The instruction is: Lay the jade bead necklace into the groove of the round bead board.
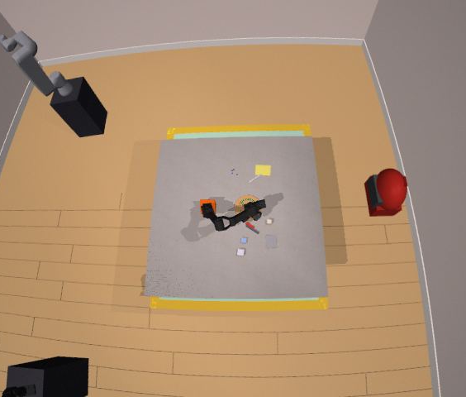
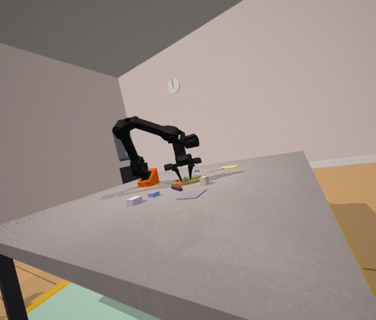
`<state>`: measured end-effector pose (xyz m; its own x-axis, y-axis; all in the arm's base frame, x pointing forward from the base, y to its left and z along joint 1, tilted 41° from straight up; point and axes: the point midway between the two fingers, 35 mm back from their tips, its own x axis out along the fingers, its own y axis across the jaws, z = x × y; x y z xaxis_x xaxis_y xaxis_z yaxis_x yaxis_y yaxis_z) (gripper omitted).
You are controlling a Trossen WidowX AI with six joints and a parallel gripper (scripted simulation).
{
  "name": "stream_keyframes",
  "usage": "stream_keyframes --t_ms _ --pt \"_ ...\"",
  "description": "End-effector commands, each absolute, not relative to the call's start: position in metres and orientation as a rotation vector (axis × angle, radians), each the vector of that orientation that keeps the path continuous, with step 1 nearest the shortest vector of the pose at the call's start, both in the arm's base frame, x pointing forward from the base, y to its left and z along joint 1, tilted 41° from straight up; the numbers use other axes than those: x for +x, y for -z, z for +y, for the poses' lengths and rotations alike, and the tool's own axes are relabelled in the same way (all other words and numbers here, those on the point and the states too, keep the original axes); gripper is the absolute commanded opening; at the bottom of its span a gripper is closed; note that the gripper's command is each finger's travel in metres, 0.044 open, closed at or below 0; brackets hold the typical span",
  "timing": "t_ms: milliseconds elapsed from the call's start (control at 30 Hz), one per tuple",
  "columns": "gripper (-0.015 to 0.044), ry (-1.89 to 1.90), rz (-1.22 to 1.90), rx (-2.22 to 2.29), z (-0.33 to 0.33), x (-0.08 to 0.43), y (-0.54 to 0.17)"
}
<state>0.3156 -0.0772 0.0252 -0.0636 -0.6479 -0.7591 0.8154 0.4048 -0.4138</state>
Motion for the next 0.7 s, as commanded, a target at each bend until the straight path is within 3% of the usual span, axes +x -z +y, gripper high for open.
stream_keyframes --t_ms 0,167,667 --pt "0.0315 1.21 1.103 0.193 -0.0771 0.3158 -0.0253" --pt "0.044 1.21 1.11 0.185 -0.0762 0.3142 -0.0263" --pt "0.044 1.209 1.108 0.183 -0.0737 0.3144 -0.0291"
